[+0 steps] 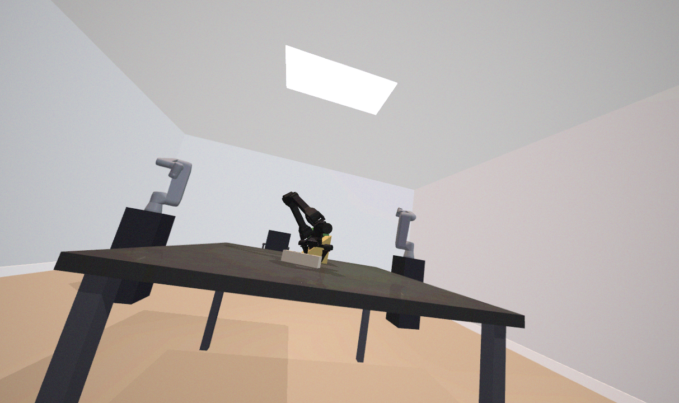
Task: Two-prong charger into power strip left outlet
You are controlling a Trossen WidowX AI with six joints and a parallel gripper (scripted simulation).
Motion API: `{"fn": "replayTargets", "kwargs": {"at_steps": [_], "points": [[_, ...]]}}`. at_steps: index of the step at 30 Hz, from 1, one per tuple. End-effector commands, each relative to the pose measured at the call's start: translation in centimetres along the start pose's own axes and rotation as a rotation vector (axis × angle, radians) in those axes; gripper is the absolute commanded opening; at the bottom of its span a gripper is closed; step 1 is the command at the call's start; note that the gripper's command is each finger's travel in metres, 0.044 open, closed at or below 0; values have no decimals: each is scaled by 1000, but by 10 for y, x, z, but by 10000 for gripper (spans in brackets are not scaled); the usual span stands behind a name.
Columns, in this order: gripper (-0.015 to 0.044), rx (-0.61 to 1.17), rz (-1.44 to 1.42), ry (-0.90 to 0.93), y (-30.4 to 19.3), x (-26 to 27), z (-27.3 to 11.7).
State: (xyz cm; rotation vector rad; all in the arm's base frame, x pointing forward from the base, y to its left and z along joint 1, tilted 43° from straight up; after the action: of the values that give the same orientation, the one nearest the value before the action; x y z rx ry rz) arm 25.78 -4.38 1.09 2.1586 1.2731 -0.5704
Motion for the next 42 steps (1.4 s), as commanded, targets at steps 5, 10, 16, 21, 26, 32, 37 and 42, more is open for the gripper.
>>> {"fn": "replayTargets", "kwargs": {"at_steps": [5,10,16,21,26,32,37,42], "points": [[440,2,5,3,-12,1,1],[440,2,4,2,-19,1,2],[440,2,4,2,-26,1,3],[440,-238,89,-90,-21,1,-27],[440,-581,212,-93,-20,4,-70],[440,-594,216,-91,-20,4,-72],[440,-594,216,-91,-20,4,-72],[440,-594,216,-91,-20,4,-72]]}}
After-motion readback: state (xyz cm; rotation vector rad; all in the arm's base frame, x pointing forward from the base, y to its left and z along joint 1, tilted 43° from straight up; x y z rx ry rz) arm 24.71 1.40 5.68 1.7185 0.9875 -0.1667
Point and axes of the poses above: the point midway between the two fingers, 35 mm back from their tips, its own z axis out along the fingers, its own x axis across the jaws, y = z × x, the point moved 2 cm from there along -z, back along the fingers, and after that the axes turned 4 degrees about -z, right-handed, at the moved point
